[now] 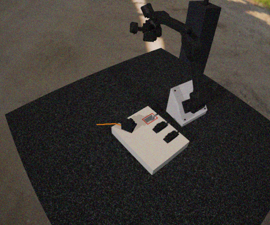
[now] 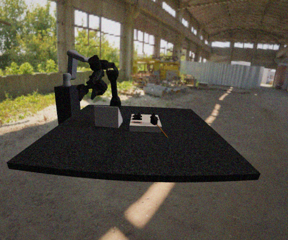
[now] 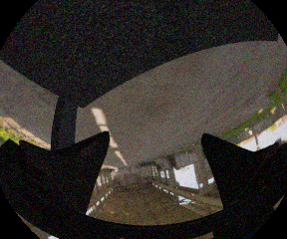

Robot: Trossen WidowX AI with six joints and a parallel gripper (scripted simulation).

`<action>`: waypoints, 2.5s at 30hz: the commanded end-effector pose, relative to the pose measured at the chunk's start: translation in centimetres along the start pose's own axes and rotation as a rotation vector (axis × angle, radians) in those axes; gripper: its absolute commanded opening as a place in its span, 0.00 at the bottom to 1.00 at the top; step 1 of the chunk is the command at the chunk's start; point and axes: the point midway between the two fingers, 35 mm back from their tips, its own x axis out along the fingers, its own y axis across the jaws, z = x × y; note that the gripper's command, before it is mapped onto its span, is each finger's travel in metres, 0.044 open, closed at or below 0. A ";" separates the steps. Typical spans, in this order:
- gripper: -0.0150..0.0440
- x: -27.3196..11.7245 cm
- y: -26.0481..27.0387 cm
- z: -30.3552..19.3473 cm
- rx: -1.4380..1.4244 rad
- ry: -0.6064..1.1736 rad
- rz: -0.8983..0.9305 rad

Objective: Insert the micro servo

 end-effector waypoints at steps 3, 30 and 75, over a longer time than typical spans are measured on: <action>1.00 -2.5 -6.0 5.6 -0.158 -0.108 -0.068; 1.00 -16.8 -17.4 38.7 -0.844 -0.677 -0.211; 0.69 -17.9 -14.3 50.1 -0.969 -0.831 -0.197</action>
